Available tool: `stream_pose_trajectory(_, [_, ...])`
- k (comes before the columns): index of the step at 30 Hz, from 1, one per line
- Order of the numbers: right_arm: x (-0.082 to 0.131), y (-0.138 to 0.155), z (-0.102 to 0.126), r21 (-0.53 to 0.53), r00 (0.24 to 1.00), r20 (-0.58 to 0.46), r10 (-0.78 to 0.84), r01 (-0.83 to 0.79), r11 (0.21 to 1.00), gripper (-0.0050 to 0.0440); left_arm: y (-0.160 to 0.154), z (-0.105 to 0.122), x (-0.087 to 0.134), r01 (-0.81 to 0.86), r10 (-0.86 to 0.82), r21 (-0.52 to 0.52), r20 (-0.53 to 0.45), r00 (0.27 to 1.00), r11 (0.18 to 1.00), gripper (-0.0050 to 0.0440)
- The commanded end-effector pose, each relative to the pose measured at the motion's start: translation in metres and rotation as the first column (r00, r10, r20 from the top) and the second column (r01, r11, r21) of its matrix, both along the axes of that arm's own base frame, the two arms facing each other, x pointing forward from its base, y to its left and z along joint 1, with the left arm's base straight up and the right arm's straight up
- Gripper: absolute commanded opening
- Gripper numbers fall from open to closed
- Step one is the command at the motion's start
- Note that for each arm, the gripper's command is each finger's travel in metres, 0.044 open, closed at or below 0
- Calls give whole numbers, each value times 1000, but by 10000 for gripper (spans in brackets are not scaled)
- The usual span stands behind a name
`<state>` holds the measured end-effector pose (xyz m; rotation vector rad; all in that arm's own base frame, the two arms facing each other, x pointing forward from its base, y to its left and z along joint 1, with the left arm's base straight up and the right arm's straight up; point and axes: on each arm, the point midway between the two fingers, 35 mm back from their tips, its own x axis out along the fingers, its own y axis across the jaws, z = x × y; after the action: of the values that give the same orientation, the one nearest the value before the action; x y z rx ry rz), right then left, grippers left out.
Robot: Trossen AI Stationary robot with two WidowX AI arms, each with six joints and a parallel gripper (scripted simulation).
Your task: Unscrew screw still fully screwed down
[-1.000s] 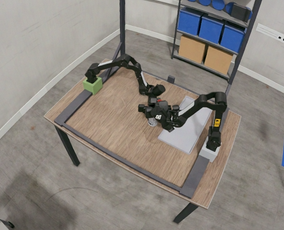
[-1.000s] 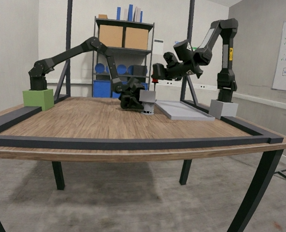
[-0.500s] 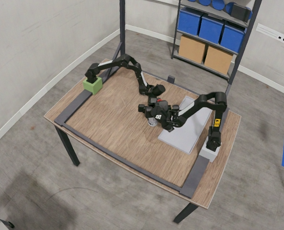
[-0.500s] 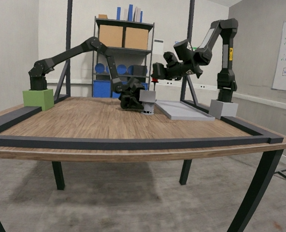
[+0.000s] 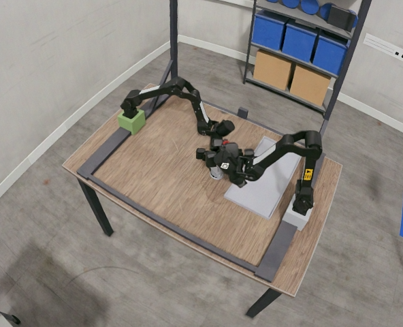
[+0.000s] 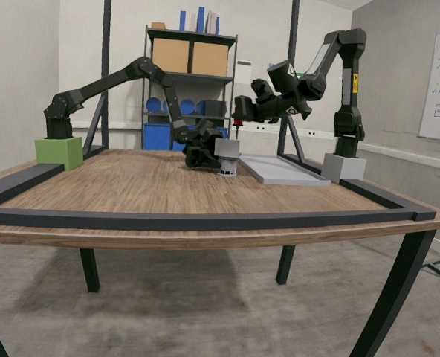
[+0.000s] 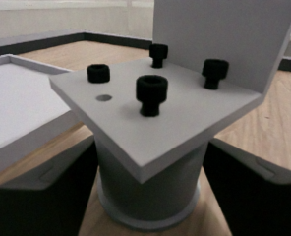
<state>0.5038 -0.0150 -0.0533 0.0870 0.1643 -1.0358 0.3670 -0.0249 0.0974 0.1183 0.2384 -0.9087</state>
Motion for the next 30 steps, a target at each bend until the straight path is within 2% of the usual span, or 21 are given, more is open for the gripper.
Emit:
stream_pose_trajectory(1, [7, -1, 14, 7, 999, 35, -6, 6, 1000, 245, 0, 18, 6, 6, -7, 14, 58, 998, 1000, 135])
stream_pose_trajectory(9, [7, -1, 14, 7, 999, 35, -6, 6, 1000, 245, 0, 18, 6, 6, -7, 14, 58, 998, 1000, 135])
stream_pose_trajectory(14, [7, -1, 14, 7, 999, 35, -6, 6, 1000, 245, -1, 0, 1, 7, -7, 1, 17, 1000, 1000, 135])
stream_pose_trajectory(21, [7, -1, 14, 7, 999, 35, -6, 6, 1000, 245, -1, -6, 2, 6, -6, 2, 20, 1000, 1000, 135])
stream_pose_trajectory(26, [7, -1, 14, 7, 999, 35, -6, 6, 1000, 245, 0, -1, 4, 4, -4, 10, 37, 999, 1000, 135])
stream_pose_trajectory(30, [7, -1, 14, 7, 999, 35, -6, 6, 1000, 245, -2, -11, 1, 7, -7, 0, 13, 1000, 1000, 135])
